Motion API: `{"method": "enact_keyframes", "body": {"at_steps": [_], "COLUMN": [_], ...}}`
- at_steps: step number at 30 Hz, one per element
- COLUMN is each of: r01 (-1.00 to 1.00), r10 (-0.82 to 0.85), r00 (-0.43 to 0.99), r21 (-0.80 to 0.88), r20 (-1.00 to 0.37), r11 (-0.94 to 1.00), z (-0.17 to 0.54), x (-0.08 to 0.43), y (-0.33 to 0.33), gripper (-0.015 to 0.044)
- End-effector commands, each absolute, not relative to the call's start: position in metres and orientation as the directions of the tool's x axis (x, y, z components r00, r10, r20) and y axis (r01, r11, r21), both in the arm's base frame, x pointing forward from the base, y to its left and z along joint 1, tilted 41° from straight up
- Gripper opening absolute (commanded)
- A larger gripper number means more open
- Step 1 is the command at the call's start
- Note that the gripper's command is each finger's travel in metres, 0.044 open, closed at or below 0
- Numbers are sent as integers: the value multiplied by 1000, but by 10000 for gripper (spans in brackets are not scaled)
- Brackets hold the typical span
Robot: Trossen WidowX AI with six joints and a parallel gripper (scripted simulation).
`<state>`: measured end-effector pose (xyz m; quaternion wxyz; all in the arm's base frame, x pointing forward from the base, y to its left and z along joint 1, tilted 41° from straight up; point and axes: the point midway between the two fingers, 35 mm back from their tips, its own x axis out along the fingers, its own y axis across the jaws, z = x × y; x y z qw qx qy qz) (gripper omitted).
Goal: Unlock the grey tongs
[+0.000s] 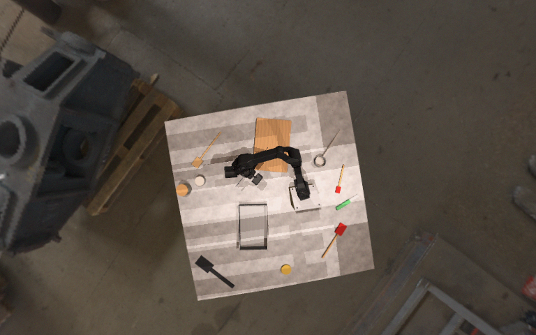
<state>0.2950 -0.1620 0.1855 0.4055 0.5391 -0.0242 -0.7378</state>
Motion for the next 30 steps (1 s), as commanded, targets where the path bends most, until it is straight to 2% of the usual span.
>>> {"method": "enact_keyframes", "body": {"at_steps": [1, 30], "r01": [613, 865], "r10": [-611, -625], "r00": [-90, -81], "r21": [439, 257], "r20": [-787, -777], "r11": [-657, -432], "z": [196, 266], "x": [277, 131], "y": [-176, -234], "gripper": [-150, -150]}}
